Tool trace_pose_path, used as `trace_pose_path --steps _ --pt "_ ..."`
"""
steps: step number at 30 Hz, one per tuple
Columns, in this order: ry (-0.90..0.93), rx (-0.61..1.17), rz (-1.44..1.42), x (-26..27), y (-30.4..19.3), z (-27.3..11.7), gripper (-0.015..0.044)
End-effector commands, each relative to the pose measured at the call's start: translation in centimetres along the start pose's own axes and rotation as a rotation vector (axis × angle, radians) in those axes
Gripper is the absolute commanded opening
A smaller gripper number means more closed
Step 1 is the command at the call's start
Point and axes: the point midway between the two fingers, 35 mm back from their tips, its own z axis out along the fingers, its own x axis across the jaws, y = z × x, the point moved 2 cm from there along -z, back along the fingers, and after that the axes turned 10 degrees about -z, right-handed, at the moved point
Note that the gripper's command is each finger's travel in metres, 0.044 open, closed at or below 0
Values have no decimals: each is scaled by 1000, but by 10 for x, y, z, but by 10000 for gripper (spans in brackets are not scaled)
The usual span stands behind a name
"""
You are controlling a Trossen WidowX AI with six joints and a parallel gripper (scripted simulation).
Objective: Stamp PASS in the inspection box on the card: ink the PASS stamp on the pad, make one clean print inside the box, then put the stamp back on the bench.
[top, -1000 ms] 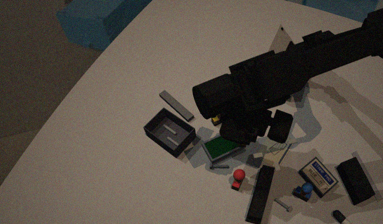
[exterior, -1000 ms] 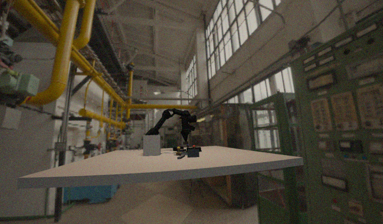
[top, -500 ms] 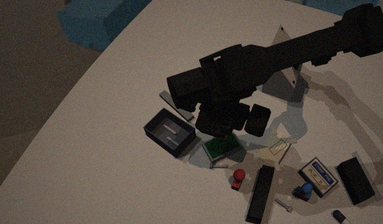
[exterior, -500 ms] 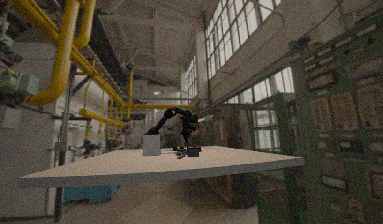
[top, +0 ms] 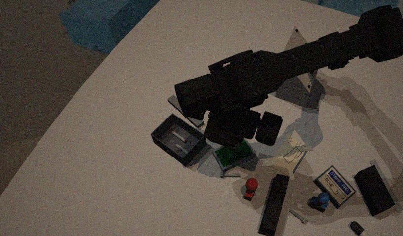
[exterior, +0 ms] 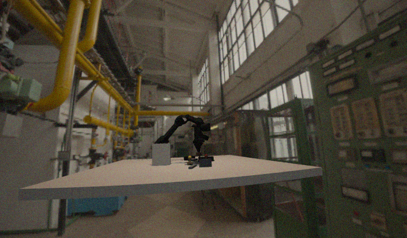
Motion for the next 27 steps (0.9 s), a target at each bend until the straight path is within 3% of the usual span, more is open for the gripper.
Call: trace_pose_path --steps 1,27 --pt "4 3 7 0 -1 5 0" --pt "4 3 6 0 0 23 0"
